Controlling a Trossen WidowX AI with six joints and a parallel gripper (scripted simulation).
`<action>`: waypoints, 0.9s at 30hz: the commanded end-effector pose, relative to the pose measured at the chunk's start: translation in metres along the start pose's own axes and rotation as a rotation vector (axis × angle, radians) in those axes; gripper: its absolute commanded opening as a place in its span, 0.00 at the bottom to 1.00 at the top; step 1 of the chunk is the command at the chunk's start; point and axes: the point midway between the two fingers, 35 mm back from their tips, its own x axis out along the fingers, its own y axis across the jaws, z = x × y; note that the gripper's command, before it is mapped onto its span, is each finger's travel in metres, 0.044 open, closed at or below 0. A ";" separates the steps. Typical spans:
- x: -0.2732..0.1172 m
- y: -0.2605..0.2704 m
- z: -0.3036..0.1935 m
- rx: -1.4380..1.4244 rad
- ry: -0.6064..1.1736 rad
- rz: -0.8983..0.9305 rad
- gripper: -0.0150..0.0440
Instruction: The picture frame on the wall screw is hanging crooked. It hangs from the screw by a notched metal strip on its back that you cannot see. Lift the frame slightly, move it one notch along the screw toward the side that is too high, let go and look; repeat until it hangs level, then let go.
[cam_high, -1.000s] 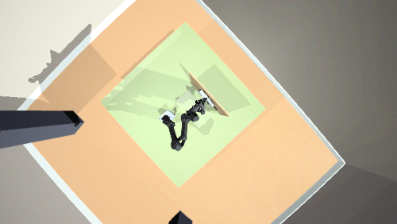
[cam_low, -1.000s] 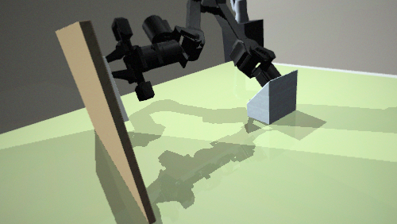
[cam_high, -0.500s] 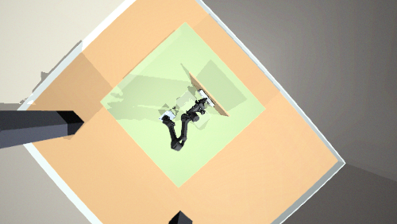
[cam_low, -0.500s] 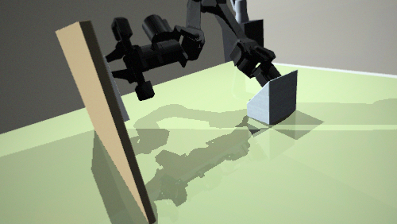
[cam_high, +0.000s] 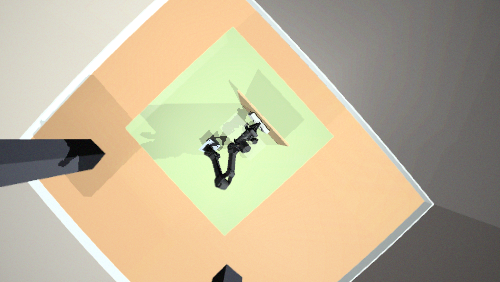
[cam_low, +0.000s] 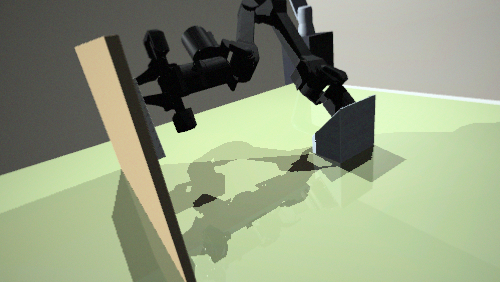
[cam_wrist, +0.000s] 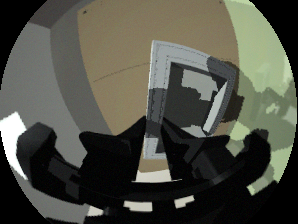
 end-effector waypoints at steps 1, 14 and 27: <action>0.000 0.005 -0.001 -0.005 0.002 0.013 0.25; 0.000 0.006 -0.001 -0.005 0.002 0.013 0.25; 0.000 0.008 -0.001 -0.005 0.002 0.013 0.25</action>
